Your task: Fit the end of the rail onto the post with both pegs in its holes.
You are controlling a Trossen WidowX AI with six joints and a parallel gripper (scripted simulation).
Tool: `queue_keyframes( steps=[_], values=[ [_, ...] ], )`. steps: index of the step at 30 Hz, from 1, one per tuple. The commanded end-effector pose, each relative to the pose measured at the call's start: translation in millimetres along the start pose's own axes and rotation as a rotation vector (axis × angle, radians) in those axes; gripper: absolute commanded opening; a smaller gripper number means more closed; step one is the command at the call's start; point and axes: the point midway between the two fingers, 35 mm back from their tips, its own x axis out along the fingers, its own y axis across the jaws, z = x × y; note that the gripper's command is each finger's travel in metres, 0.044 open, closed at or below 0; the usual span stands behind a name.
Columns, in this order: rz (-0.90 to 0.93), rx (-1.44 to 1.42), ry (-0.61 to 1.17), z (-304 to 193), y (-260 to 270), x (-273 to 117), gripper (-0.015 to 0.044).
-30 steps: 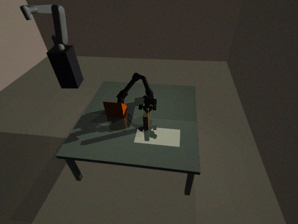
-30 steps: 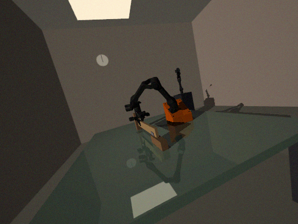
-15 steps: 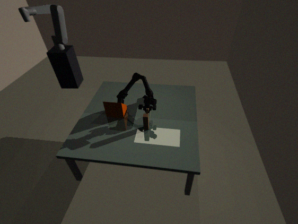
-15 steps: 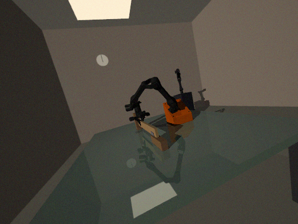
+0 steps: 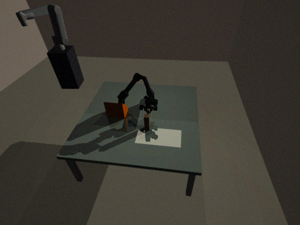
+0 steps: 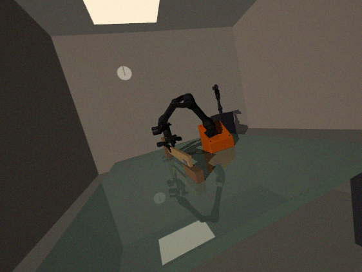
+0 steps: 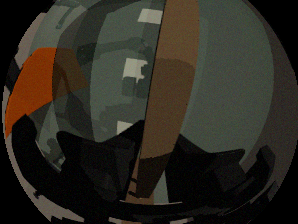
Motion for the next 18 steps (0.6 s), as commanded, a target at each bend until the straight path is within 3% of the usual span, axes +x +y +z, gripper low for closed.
queue_keyframes(
  steps=[1, 18],
  values=[
    [-0.004, 0.002, 0.002, 0.2, -0.6, 0.5, 0.0000],
    [-0.004, 0.002, 0.002, 0.2, 0.1, -2.6, 0.0000]
  ],
)
